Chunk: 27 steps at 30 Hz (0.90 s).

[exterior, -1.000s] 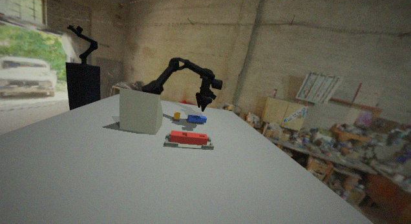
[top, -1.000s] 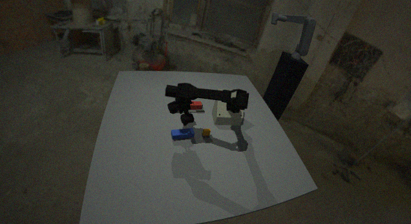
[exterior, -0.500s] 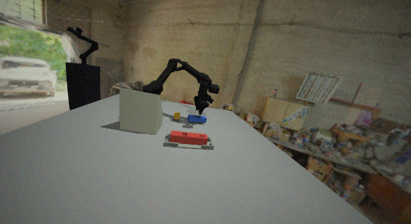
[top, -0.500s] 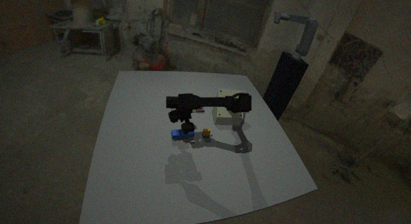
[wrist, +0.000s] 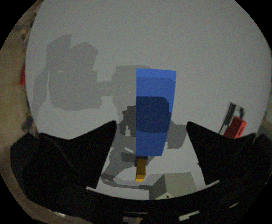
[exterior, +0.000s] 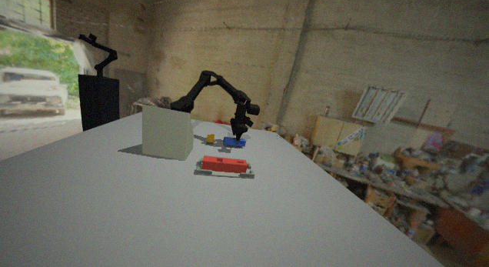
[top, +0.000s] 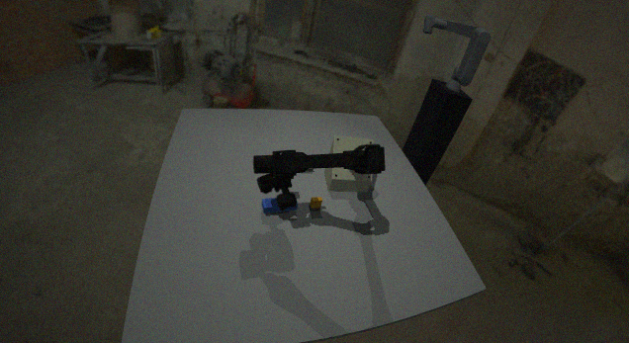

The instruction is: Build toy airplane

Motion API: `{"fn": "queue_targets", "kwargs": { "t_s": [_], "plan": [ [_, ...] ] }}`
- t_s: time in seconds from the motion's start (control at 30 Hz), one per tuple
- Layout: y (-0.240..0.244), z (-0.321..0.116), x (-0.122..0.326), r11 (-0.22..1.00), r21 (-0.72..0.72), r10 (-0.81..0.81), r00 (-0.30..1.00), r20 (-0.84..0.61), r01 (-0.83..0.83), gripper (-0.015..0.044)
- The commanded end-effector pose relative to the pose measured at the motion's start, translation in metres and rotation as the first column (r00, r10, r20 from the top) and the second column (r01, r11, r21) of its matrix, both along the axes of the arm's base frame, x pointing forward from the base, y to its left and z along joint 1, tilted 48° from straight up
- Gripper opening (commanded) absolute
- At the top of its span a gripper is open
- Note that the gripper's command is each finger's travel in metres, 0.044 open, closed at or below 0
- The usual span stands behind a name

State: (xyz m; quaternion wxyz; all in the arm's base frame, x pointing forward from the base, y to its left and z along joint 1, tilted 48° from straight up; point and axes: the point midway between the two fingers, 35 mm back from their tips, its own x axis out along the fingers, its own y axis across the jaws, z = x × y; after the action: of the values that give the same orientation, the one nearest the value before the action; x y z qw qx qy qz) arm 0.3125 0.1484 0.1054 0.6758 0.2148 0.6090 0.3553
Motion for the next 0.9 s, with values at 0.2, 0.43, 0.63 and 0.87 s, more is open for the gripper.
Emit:
{"fn": "queue_targets", "kwargs": {
  "t_s": [0.2,0.43,0.63,0.87],
  "plan": [
    [0.013,-0.014,-0.001,1.0,0.0,-0.001,1.0,-0.012,0.001,0.044],
    [0.021,-0.021,-0.002,1.0,0.002,-0.001,1.0,-0.012,0.001,0.044],
    [0.024,-0.024,-0.002,1.0,0.002,-0.001,1.0,-0.012,0.001,0.0387],
    [0.024,-0.024,-0.002,1.0,0.002,-0.001,1.0,-0.012,0.001,0.0204]
  ]
}}
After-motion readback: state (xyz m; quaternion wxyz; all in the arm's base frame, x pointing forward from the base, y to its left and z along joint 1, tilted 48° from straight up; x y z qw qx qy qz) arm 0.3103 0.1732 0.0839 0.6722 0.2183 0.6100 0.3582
